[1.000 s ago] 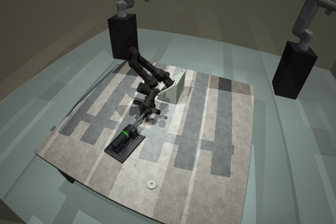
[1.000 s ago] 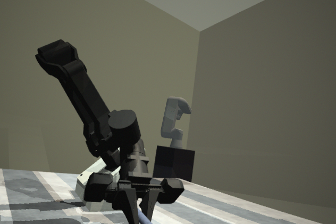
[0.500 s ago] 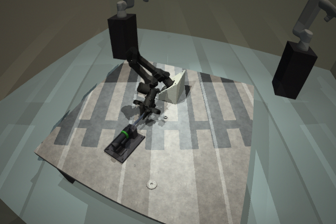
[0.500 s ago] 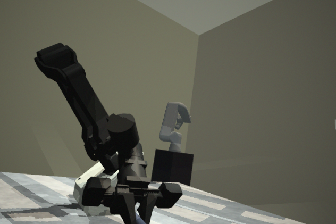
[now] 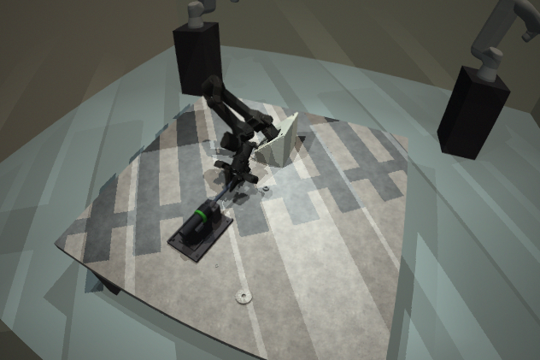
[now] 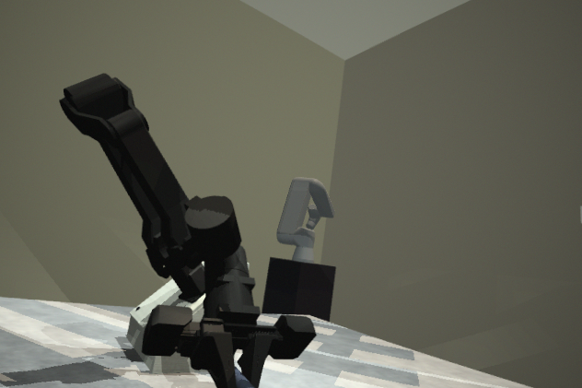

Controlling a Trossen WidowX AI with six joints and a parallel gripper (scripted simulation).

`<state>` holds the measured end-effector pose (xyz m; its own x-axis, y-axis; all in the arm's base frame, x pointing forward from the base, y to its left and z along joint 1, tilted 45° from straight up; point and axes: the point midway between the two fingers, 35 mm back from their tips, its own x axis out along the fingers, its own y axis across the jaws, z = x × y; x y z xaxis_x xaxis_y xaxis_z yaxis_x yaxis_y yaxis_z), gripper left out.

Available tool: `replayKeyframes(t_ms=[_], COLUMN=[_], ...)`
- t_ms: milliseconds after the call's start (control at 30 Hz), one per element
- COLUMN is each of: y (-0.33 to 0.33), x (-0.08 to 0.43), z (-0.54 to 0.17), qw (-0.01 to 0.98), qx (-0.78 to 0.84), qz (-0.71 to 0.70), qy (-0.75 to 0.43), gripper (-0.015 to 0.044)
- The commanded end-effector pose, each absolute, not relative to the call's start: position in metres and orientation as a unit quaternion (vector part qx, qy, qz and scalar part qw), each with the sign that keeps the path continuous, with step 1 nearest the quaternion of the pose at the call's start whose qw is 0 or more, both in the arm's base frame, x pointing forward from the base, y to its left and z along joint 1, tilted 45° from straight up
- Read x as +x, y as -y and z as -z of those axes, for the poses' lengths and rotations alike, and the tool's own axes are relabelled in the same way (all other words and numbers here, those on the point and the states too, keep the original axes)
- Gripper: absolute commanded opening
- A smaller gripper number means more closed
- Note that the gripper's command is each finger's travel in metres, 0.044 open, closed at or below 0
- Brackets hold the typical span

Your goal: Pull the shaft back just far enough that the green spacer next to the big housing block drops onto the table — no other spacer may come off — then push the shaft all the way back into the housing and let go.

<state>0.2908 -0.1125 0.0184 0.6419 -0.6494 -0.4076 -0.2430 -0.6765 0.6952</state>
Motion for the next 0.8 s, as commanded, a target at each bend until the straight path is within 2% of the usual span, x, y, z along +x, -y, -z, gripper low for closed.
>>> replayKeyframes(t_ms=[0, 767], y=[0.1122, 0.1117], x=[0.2890, 0.2869], z=[-0.0179, -0.0176], qw=[0.304, 0.304], qx=[0.853, 0.853], qz=[0.333, 0.333], qy=[0.262, 0.262], gripper=[0.0000, 0.0000])
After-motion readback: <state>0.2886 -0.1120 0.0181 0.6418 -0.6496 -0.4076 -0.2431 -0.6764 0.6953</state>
